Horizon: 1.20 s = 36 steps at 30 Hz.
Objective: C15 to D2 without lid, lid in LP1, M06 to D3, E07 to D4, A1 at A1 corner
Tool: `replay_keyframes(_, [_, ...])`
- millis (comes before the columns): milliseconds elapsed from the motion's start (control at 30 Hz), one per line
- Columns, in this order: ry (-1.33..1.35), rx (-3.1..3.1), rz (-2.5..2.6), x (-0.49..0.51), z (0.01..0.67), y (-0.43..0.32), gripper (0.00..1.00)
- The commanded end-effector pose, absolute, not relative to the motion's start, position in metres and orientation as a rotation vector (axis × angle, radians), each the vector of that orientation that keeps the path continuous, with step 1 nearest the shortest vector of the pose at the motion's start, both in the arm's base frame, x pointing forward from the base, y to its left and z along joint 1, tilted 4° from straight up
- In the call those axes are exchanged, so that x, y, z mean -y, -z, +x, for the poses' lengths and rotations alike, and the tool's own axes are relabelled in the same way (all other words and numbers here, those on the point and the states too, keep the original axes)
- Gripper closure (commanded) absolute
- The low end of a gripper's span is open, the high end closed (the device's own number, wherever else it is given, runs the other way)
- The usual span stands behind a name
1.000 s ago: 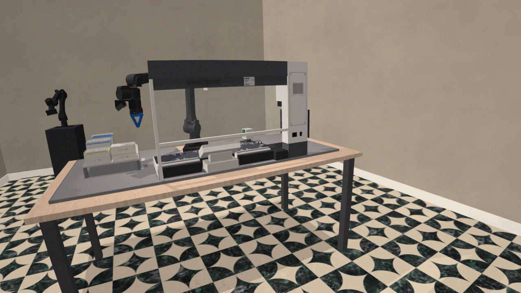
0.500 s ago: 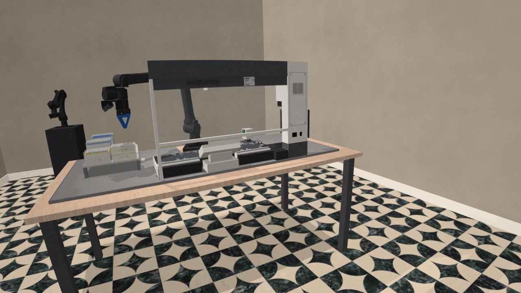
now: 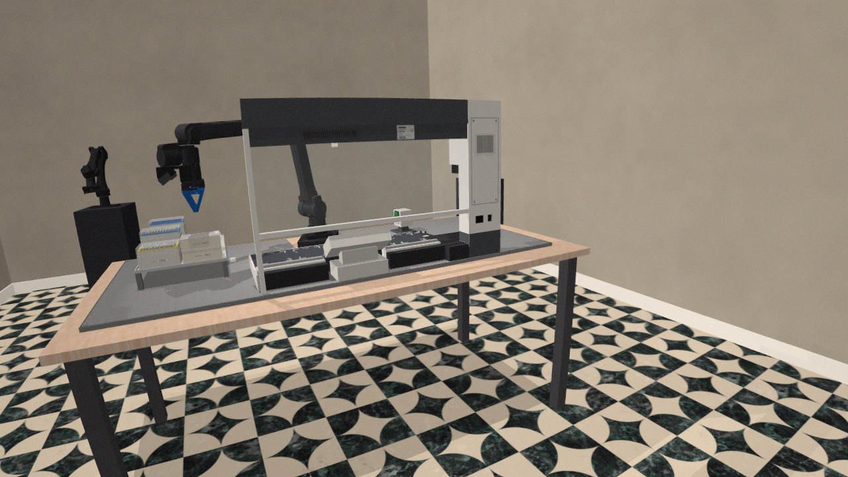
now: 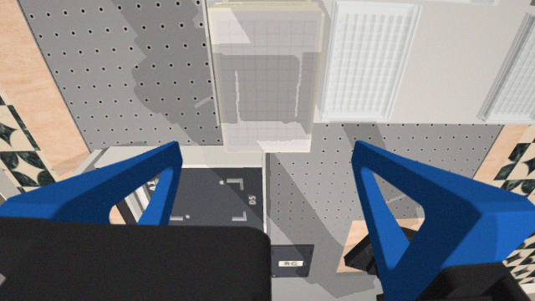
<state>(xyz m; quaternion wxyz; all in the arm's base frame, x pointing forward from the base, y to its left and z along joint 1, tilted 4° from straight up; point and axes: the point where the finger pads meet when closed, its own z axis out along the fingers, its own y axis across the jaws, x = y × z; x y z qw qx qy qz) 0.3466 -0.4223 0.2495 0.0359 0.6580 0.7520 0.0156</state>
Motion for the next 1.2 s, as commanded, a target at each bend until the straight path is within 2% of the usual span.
replay_keyframes(0, [-0.034,-2.276,1.986,0.429,0.351,-0.271,0.0])
replay_keyframes(1167, [-0.049,-2.309,2.007,0.424,0.359,-0.199,0.0])
